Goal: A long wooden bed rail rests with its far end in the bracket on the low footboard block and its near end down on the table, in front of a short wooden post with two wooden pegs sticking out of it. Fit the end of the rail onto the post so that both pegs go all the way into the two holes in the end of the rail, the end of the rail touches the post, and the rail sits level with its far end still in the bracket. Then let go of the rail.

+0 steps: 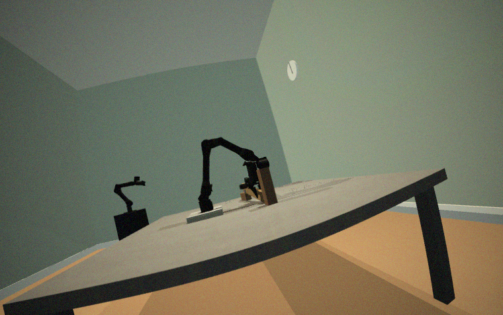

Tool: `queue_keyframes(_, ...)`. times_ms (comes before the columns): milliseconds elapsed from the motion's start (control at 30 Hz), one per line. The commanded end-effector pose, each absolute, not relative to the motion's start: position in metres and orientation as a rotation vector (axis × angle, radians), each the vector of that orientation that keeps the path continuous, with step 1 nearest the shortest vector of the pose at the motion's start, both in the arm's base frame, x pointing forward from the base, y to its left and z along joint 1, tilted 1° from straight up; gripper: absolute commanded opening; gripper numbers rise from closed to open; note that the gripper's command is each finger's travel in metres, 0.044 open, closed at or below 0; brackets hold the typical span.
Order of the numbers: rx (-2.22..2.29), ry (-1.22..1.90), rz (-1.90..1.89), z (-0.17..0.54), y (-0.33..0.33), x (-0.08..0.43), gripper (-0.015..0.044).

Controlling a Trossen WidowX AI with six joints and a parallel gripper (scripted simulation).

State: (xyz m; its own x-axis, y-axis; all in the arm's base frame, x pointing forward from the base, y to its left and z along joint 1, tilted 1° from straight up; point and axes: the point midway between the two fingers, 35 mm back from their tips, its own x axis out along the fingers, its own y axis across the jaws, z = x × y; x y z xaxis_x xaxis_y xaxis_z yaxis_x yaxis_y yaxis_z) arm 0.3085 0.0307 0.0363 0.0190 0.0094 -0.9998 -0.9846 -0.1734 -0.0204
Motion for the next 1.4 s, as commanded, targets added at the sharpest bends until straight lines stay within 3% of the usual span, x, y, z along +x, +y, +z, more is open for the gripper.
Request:
queue_keyframes(0,-1.342,1.104,1.322,0.040,0.031,0.308,0.0000)
queue_keyframes(1367,-1.343,1.104,1.322,0.060,0.032,0.313,0.0000)
